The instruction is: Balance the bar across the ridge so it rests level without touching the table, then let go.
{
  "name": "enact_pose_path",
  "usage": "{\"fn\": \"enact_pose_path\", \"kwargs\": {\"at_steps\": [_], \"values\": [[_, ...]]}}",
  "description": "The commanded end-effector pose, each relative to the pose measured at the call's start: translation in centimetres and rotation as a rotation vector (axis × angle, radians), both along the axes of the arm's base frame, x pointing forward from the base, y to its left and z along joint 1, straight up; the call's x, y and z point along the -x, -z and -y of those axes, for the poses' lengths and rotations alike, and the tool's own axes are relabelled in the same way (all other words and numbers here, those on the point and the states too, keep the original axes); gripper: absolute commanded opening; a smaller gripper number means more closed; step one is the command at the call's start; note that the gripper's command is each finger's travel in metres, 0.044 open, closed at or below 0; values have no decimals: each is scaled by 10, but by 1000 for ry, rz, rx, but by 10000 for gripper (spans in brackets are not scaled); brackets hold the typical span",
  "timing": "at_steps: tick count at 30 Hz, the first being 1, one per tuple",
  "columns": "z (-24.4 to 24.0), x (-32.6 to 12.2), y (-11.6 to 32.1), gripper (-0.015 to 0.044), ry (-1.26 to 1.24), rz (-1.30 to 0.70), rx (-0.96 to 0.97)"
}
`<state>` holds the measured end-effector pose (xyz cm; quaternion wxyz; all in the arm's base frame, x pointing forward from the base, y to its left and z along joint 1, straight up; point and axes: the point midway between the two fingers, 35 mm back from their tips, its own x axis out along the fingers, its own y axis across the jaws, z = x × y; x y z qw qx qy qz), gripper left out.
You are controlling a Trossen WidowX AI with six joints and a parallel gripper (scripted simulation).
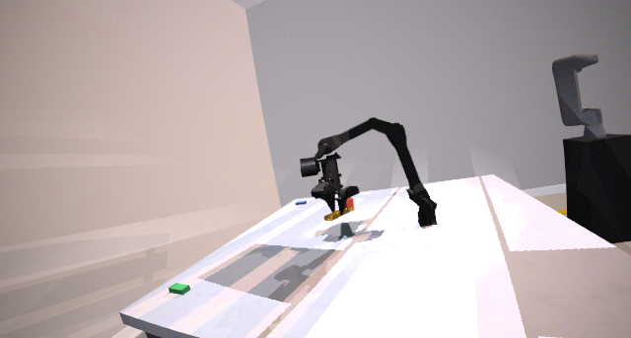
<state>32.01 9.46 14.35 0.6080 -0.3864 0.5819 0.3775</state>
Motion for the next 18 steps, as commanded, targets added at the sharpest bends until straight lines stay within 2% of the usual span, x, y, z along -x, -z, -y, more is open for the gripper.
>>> {"fn": "enact_pose_path", "kwargs": {"at_steps": [1, 18], "values": [[0, 0, 8, 0, 5, -8, 1], [1, -1, 30, 0, 5, -8, 1]]}}
